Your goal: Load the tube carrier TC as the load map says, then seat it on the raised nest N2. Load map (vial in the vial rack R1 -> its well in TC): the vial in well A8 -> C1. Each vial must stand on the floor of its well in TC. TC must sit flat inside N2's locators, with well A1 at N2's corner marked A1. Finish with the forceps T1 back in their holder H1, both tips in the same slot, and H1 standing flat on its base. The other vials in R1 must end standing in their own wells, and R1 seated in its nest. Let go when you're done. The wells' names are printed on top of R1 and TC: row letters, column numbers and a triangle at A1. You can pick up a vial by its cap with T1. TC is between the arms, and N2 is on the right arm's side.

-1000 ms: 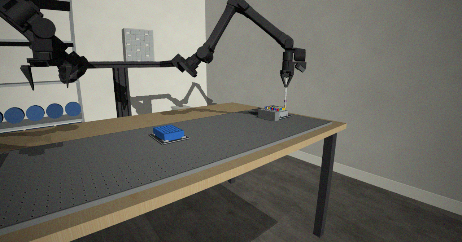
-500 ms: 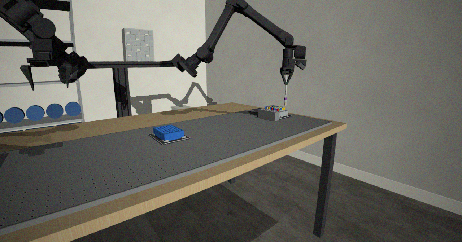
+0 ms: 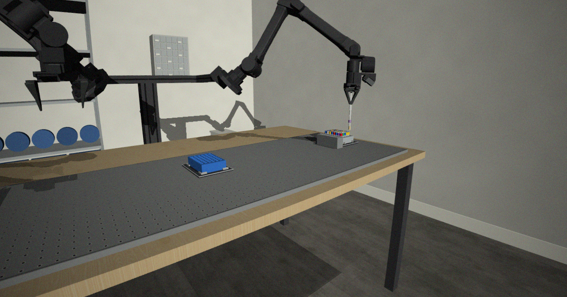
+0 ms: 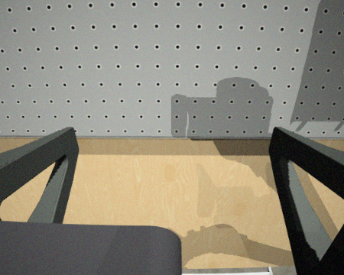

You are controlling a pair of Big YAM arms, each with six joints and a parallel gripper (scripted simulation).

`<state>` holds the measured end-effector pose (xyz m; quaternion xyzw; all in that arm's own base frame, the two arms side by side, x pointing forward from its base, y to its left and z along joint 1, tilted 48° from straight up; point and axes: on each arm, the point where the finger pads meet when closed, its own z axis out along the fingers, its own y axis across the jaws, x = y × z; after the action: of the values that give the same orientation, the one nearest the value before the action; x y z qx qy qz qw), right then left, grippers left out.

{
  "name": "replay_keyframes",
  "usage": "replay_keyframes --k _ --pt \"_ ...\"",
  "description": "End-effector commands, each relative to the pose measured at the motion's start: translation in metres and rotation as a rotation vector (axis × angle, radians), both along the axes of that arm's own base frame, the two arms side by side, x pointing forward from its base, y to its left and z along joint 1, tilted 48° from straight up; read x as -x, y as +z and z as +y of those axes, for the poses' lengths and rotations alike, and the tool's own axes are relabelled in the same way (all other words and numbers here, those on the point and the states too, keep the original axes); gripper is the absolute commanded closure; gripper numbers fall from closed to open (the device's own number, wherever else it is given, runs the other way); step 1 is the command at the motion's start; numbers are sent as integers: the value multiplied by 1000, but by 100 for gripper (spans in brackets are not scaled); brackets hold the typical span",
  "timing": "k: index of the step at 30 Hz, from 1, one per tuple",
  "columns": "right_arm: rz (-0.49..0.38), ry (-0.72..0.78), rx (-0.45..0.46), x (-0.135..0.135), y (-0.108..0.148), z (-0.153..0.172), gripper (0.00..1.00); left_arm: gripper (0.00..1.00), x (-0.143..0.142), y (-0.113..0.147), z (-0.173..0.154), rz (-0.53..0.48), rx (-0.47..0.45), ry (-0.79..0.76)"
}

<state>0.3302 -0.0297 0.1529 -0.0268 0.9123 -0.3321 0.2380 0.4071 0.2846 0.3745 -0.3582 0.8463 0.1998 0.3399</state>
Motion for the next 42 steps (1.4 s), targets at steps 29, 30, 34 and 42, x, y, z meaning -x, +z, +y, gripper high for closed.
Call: replay_keyframes --k 29,30,34,42 --pt "-19 -4 -7 -5 8 2 0 91 -3 -3 -26 -49 -18 -5" --pt "-19 -4 -7 -5 8 2 0 91 -3 -5 -27 -49 -18 -5" --pt "-19 -4 -7 -5 8 2 0 91 -4 -11 -32 -45 -15 -5" --pt "-19 -4 -7 -5 8 2 0 91 -3 -16 -39 -50 -17 -5"
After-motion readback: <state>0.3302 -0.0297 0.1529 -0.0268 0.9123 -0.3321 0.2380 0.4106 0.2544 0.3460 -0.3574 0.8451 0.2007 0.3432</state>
